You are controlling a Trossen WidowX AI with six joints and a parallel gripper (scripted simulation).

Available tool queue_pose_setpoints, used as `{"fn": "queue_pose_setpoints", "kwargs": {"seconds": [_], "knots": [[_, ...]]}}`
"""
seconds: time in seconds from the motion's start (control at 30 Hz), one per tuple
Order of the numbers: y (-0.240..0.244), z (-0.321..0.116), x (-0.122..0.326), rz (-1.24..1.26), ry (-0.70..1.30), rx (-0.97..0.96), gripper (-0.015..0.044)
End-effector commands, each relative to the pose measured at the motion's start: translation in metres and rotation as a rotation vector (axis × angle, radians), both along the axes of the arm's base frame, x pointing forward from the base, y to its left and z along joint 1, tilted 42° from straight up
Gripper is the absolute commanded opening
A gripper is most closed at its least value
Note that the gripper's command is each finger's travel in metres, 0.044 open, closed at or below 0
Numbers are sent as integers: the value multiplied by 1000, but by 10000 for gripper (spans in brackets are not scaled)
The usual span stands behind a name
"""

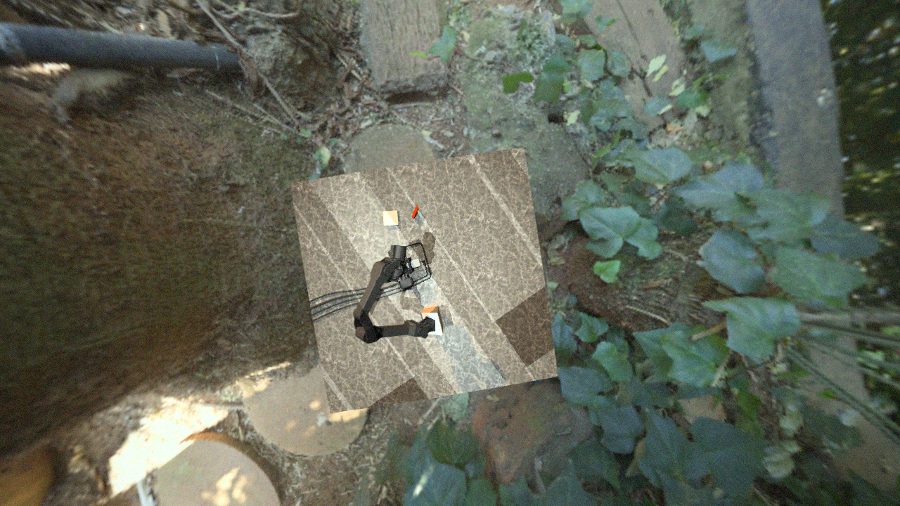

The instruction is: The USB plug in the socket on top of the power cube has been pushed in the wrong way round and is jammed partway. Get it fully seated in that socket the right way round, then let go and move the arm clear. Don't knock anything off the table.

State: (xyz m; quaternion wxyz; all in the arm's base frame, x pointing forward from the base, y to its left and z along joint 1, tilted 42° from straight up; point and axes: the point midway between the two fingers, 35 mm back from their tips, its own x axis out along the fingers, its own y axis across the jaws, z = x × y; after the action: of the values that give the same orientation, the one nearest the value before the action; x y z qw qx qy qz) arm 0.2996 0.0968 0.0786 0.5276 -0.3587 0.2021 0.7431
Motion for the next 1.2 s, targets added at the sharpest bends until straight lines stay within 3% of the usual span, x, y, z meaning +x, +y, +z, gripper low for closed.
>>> {"fn": "queue_pose_setpoints", "kwargs": {"seconds": [0.0,0.73,1.17], "knots": [[-3,2,1,3,-7,-5,0],[-10,12,3,-2,-2,-5,0],[-9,11,3,-226,192,-57,0]]}}
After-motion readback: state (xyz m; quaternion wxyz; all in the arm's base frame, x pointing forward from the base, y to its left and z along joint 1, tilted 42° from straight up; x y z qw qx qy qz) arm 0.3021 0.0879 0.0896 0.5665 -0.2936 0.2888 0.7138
